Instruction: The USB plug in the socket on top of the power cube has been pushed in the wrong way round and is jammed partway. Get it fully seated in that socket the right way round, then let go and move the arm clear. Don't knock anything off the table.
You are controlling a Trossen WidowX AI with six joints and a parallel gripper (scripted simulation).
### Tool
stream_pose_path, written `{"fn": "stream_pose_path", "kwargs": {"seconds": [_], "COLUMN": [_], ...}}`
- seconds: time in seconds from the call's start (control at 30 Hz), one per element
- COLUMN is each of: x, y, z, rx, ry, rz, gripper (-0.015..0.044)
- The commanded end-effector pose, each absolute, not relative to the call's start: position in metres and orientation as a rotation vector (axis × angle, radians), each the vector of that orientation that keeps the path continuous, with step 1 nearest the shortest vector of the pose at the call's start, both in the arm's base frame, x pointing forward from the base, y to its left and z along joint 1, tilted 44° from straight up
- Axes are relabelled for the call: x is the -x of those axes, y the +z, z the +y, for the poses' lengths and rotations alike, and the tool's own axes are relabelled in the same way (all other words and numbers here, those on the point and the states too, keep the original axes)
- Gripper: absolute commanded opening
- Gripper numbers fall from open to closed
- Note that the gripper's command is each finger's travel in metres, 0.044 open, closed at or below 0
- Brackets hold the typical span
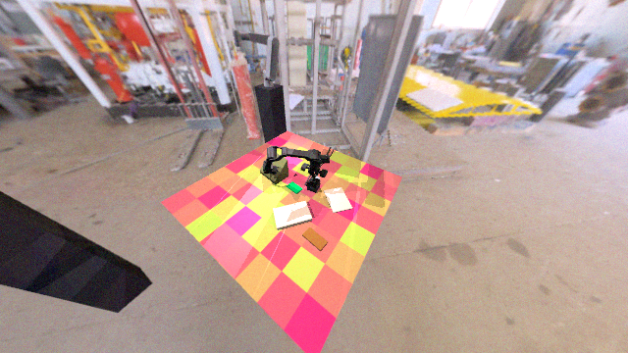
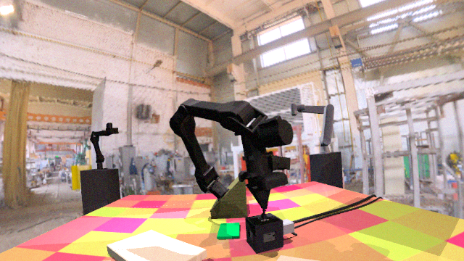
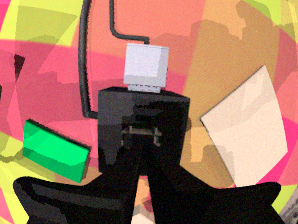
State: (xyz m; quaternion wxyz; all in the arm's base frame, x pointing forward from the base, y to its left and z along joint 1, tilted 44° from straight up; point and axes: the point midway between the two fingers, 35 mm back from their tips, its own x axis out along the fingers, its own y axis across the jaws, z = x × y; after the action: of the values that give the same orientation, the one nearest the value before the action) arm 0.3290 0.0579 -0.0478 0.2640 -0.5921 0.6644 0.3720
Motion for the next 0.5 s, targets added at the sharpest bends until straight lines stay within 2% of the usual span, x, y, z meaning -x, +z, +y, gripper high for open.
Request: {"fn": "stream_pose_path", "kwargs": {"seconds": [0.0, 0.37, 0.47], "x": [-0.3292, -0.3292, -0.3289], "y": [-0.0486, -0.0486, -0.0478], "z": [0.0554, 0.0554, 0.0579], "rx": [1.604, 1.604, 1.600], "ry": [1.005, 1.005, 1.006], "rz": [1.800, 1.800, 1.796], "gripper": [0.0000, 0.0000, 0.0079]}}
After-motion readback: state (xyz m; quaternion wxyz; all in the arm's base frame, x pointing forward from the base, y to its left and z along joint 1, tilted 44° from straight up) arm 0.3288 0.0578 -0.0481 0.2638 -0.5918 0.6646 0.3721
